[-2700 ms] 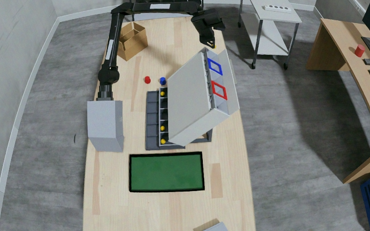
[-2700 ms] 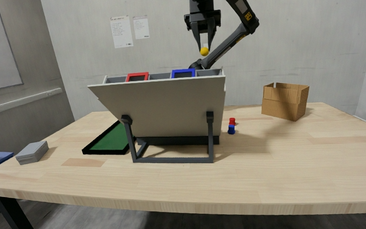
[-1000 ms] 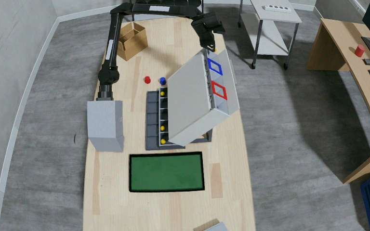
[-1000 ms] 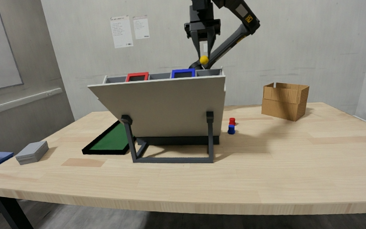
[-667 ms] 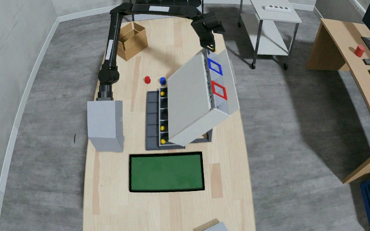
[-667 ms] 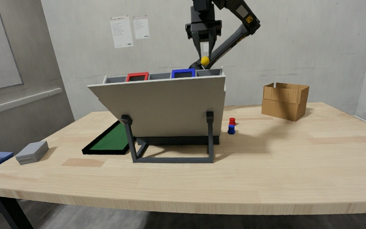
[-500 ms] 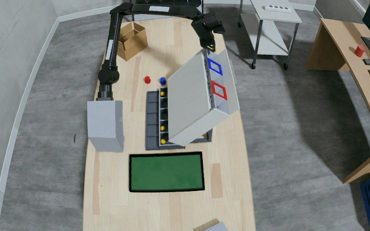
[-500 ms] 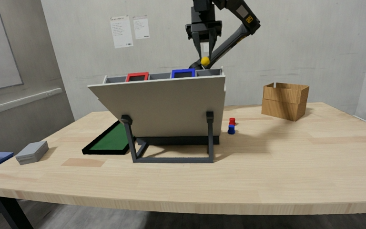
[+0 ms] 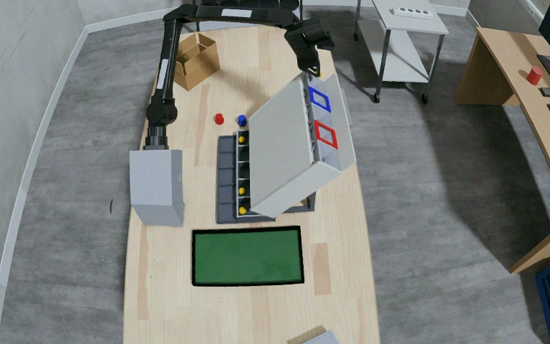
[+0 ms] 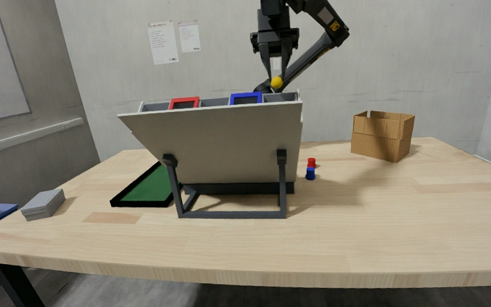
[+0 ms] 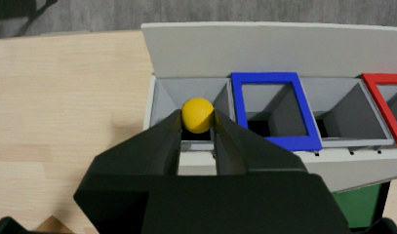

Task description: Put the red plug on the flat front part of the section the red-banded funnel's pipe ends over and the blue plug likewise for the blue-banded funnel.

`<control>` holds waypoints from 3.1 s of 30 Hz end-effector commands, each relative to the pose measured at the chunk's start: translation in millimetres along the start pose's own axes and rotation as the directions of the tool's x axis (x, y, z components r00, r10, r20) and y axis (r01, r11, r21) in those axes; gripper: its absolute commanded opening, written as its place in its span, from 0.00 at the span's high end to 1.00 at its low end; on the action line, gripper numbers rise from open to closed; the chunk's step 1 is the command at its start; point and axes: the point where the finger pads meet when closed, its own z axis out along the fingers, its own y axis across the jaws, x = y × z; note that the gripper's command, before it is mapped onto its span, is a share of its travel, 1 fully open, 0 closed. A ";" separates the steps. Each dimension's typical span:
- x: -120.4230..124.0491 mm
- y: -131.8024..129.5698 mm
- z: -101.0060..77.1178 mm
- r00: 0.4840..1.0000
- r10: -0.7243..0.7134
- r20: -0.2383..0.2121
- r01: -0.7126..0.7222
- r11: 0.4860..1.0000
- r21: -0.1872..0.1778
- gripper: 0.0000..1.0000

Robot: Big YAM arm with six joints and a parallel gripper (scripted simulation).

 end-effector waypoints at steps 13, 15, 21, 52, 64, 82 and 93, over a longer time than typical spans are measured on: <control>-8.1 14.0 -4.6 0.999 -0.031 0.021 0.031 1.000 0.000 1.00; -8.2 14.1 -4.7 0.999 -0.031 0.021 0.031 1.000 0.000 1.00; -8.8 14.9 -5.4 0.999 -0.031 0.021 0.031 1.000 0.001 1.00; -6.6 2.6 -8.2 1.000 -0.010 0.020 0.010 1.000 0.003 0.41; -6.6 2.6 -8.2 1.000 -0.010 0.020 0.010 1.000 0.003 0.41; -6.6 2.7 -8.2 1.000 -0.010 0.021 0.010 1.000 0.003 0.41; -6.6 2.7 -8.2 1.000 -0.010 0.021 0.010 1.000 0.003 0.41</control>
